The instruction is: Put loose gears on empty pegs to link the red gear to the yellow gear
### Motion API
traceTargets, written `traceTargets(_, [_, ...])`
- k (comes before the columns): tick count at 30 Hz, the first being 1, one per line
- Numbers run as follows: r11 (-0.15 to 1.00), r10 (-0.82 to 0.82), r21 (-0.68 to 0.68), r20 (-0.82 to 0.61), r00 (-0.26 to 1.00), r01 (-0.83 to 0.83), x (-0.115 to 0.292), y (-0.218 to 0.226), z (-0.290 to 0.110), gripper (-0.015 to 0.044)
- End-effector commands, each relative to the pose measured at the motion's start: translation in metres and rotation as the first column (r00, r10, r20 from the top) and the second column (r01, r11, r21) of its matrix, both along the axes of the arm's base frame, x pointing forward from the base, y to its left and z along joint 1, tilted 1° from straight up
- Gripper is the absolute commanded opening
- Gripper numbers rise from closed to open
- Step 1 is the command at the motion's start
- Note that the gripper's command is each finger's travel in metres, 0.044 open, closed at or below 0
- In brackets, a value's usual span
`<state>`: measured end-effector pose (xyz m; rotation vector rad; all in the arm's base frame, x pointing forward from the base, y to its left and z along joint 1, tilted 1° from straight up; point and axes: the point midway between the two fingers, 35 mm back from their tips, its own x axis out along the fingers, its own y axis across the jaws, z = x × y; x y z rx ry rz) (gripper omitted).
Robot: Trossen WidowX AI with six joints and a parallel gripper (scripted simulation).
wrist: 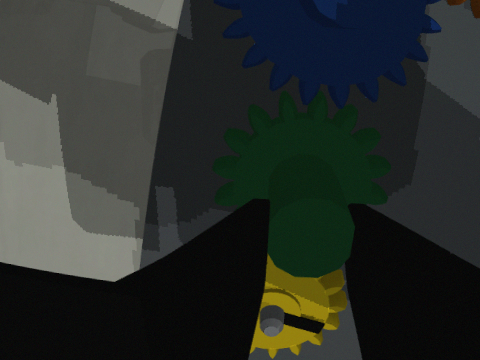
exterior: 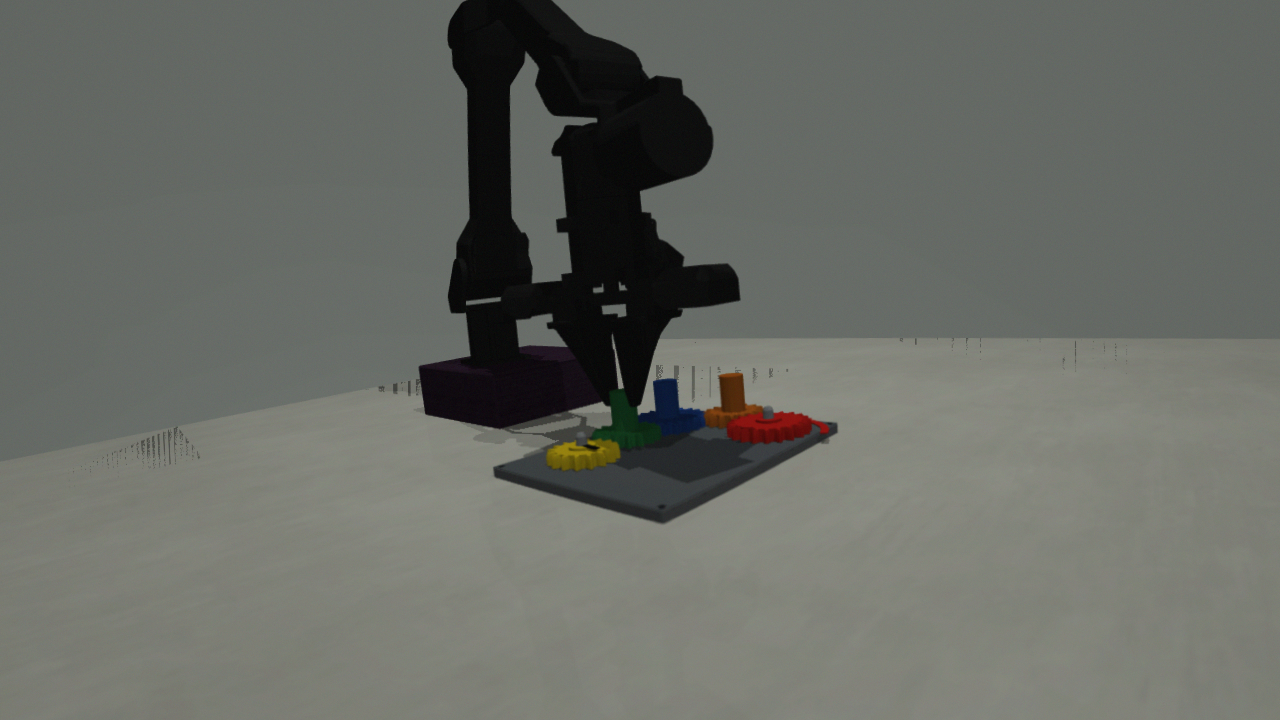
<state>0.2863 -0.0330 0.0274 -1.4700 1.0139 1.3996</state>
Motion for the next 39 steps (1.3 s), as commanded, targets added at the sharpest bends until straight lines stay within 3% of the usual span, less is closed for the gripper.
traceTargets(1, [0.999,-0.037,0.001,0.002,0.999,0.037,0.001,0.000,-0.001,0.0000])
traceTargets(3, [0.998,-0.068,0.002,0.002,0.998,0.068,0.001,0.000,-0.002,0.0000])
traceTargets(9, [0.992,-0.129,0.005,0.002,0.992,0.129,0.000,0.001,0.001,0.0140])
traceTargets(21, [0.985,-0.171,0.007,0.002,0.985,0.171,-0.002,0.001,0.048,0.0140])
traceTargets(22, [0.986,-0.164,0.008,-0.002,0.986,0.164,-0.002,0.001,0.041,0.0166])
traceTargets(26, [0.986,-0.164,0.008,-0.002,0.986,0.164,-0.008,0.002,0.085,0.0271])
traceTargets(32, [0.986,-0.164,0.008,-0.002,0.986,0.164,-0.009,0.002,0.088,0.0429])
traceTargets(39, [0.986,-0.164,0.008,-0.002,0.986,0.164,-0.009,0.002,0.088,0.0440])
